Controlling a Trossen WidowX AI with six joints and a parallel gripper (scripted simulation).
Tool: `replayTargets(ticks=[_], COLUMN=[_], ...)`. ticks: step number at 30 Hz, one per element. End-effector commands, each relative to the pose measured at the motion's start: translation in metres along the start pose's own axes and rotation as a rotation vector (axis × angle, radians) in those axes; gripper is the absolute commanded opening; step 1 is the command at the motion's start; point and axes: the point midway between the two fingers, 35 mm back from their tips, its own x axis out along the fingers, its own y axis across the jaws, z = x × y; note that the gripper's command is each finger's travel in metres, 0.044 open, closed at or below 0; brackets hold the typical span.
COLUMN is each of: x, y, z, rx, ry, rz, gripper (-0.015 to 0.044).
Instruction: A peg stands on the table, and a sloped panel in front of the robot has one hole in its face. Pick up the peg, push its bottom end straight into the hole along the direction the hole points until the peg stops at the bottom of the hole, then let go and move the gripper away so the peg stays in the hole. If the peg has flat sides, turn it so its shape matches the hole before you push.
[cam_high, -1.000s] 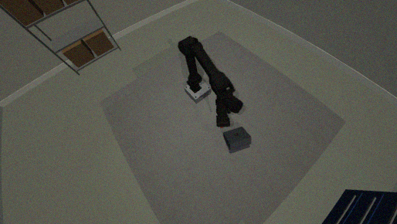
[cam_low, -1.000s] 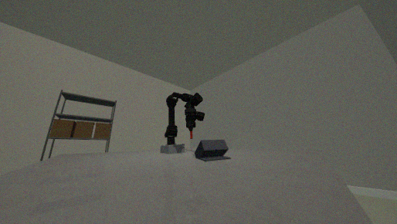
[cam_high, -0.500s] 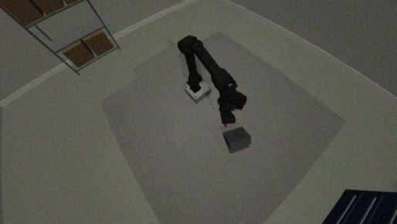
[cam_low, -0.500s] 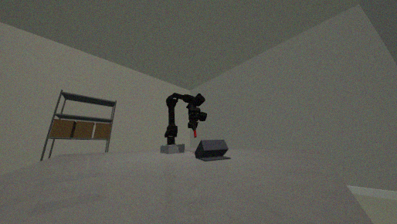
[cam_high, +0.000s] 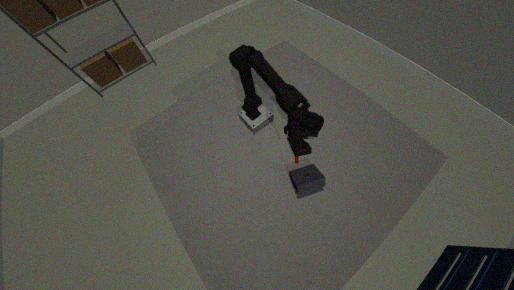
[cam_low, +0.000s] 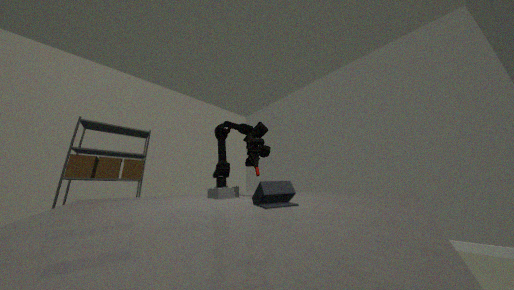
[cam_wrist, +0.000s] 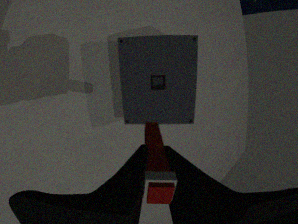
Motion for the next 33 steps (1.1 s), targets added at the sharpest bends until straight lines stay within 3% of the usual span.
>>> replayTargets(ticks=[1, 12, 33], x=[-0.001, -0.004, 0.029], y=[0.002, 0.003, 0.0], z=[0.004, 0.016, 0.028], rx=[-0.029, -0.073, -0.108], ry=[-0.004, -0.024, -0.042], rz=[-0.019, -0.058, -0.092], gripper=[0.0, 0.0, 0.0])
